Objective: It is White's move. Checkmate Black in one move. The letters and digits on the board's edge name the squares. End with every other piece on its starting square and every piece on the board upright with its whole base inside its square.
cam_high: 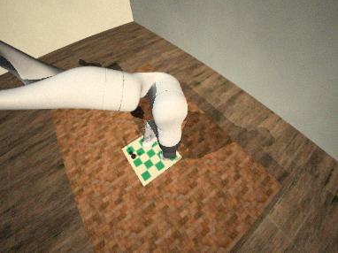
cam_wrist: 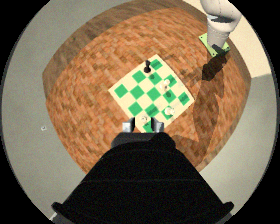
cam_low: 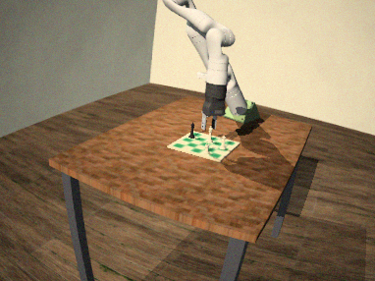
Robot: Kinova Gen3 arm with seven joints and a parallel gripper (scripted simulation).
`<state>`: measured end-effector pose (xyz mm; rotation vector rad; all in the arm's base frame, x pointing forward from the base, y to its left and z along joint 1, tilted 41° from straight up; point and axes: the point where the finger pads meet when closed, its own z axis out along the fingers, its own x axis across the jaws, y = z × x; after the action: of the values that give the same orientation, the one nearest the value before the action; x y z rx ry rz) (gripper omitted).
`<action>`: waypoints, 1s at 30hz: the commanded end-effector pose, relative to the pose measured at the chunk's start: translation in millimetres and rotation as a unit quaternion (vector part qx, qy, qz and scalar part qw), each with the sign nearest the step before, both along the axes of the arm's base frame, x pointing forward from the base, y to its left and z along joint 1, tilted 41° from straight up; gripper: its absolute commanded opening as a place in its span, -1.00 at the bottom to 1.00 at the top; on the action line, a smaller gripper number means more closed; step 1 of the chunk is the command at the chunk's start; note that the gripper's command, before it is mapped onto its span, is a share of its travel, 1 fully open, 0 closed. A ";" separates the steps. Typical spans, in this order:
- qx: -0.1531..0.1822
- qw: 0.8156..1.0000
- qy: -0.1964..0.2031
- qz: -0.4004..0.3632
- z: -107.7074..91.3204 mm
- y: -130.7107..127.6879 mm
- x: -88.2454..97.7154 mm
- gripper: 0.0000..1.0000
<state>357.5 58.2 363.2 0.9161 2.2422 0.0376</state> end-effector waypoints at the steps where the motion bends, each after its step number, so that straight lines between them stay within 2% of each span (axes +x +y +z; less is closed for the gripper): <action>1: 0.001 1.000 -0.002 -0.001 -1.3 -0.2 2.2 0.45; 30: 0.004 1.000 -0.003 0.002 -23.4 -3.3 21.5 0.45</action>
<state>375.2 56.2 344.5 0.9089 2.2426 0.0513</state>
